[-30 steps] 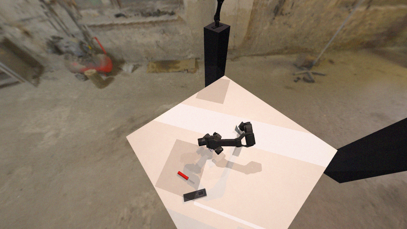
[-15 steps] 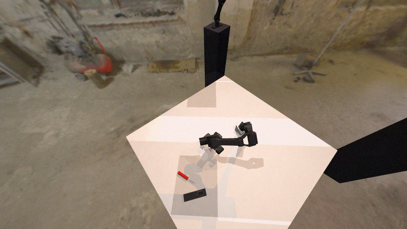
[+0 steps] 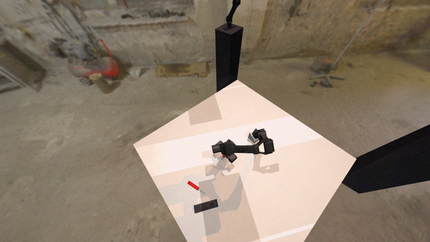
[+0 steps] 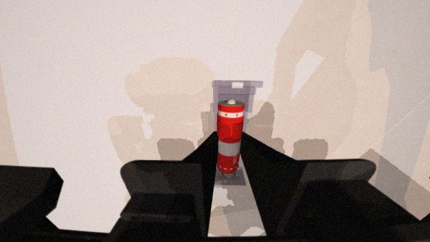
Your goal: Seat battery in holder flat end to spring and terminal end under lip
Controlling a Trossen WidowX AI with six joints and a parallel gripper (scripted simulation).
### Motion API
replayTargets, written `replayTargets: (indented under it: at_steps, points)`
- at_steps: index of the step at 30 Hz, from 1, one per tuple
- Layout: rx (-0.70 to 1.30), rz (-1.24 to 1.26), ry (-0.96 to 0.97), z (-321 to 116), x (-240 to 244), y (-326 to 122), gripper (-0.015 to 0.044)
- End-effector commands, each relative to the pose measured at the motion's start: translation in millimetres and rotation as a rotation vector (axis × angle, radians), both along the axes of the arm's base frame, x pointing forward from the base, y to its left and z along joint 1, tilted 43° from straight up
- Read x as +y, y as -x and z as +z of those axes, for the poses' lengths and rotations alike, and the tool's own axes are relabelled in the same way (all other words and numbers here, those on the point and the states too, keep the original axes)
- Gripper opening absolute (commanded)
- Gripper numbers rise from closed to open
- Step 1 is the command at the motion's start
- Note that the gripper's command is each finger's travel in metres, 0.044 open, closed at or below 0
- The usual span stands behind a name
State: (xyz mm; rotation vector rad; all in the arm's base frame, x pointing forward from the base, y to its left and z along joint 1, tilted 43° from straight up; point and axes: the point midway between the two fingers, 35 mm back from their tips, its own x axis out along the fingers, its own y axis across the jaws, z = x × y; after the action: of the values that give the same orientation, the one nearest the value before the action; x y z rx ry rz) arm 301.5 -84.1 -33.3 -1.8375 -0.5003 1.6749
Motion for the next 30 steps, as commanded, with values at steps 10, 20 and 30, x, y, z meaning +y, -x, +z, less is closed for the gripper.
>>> replayTargets:
  at_steps: [10,20,30]
  points:
    - [-0.018,-0.012,-0.001,1,2,5,0.0071]
    - [-0.021,-0.018,0.003,0,4,12,0.0071]
    - [-0.021,-0.018,0.005,0,4,12,0.0071]
